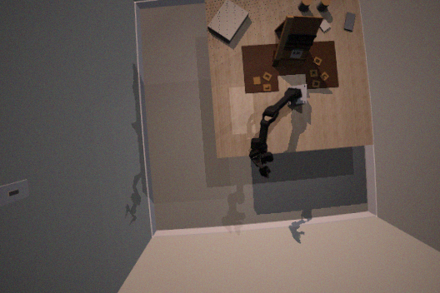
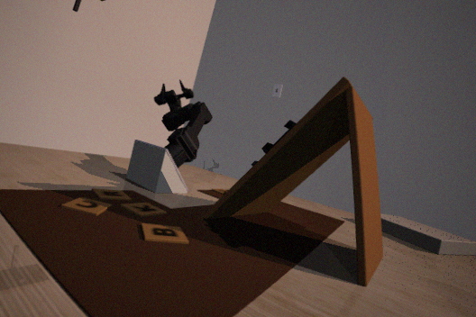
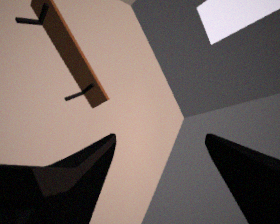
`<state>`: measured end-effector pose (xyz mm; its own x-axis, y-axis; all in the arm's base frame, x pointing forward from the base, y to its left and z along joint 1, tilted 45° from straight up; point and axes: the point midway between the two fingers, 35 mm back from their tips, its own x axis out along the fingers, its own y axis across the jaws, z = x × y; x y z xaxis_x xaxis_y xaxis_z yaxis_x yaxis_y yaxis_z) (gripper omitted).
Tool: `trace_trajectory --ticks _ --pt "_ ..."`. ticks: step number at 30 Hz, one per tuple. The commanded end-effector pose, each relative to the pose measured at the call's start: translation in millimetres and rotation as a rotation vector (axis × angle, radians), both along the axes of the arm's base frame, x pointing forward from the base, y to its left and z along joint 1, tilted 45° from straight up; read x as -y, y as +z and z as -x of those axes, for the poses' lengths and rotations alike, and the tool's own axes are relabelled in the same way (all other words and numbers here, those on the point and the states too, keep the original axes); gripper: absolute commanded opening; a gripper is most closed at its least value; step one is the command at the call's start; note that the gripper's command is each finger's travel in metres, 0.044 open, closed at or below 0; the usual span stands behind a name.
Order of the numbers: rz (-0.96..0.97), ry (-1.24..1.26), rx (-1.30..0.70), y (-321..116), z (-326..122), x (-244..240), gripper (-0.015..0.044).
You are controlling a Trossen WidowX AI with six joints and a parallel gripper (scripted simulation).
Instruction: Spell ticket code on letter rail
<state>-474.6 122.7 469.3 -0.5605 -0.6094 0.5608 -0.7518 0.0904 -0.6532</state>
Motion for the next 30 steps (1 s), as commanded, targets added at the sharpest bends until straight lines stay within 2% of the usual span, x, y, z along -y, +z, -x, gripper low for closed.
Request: trace_trajectory --ticks 1,6,15,21,30 --pt "0.002 -0.001 0.002 0.0 -0.2 -0.8 0.0426" --pt "0.079 -0.033 0.058 0.7 -7.4 -29.4 0.044" --pt "0.199 -0.243 0.149 7.3 -56.4 -131.8 0.044" --pt "0.303 -0.389 0.183 15.6 -107.3 -193.6 0.044" --pt "0.5 -0.638 0.202 25.3 -215.6 -275.4 0.044"
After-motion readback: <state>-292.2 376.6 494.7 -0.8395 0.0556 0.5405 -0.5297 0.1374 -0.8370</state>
